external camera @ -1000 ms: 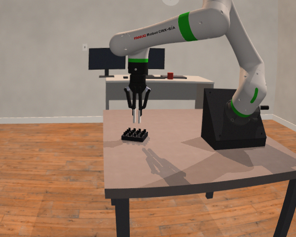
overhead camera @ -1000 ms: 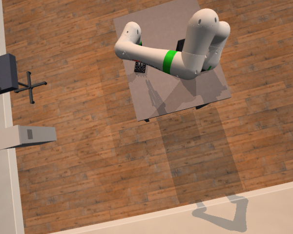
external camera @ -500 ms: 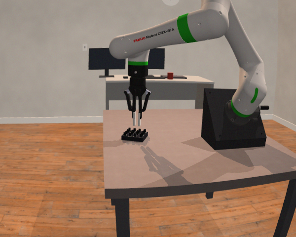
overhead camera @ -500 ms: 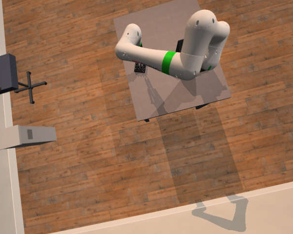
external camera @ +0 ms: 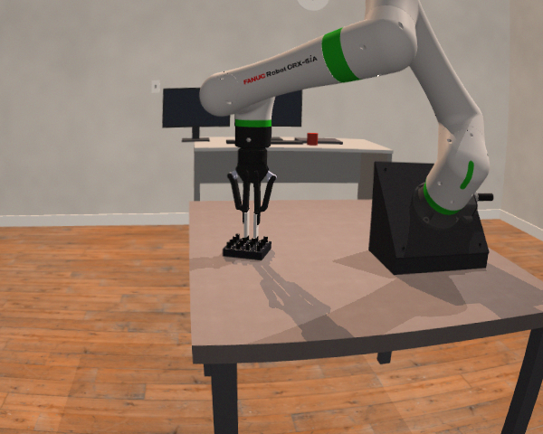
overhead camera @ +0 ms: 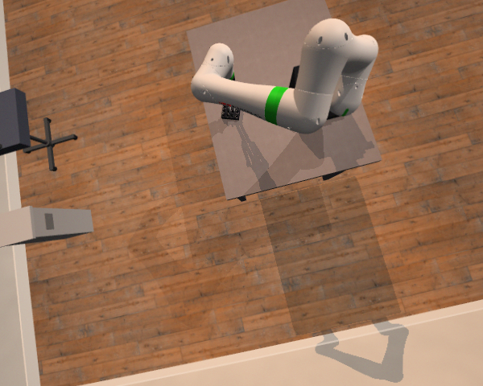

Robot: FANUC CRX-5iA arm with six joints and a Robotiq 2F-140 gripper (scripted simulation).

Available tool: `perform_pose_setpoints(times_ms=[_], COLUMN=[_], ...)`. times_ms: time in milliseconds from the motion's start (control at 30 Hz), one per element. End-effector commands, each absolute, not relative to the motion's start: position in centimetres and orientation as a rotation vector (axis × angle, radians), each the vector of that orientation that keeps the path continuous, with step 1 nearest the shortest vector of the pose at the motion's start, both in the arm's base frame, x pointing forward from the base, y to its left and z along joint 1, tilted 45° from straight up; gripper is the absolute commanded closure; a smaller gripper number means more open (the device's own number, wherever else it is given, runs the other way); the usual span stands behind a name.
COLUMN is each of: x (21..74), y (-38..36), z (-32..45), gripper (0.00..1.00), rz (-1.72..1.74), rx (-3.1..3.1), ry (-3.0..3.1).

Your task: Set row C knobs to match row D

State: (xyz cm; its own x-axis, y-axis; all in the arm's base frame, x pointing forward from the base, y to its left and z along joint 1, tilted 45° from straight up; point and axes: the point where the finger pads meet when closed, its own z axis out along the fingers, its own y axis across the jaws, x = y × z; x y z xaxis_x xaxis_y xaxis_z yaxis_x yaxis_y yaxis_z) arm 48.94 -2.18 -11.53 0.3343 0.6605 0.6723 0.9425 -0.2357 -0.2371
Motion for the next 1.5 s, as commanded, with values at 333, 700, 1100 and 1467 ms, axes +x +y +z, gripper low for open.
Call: perform_pose_setpoints(times_ms=[333, 700, 1100, 1467], x=[48.95, 48.95, 48.95, 48.95], y=[-1.69, -1.60, -1.60, -1.60], z=[-12.06, -12.14, -12.14, -12.14], gripper=[0.88, 0.88, 0.88, 0.88], rz=[-0.589, -0.589, -0.589, -0.589], rx=[-1.986, -1.986, -1.986, -1.986], ry=[-1.401, -1.401, -1.401, -1.401])
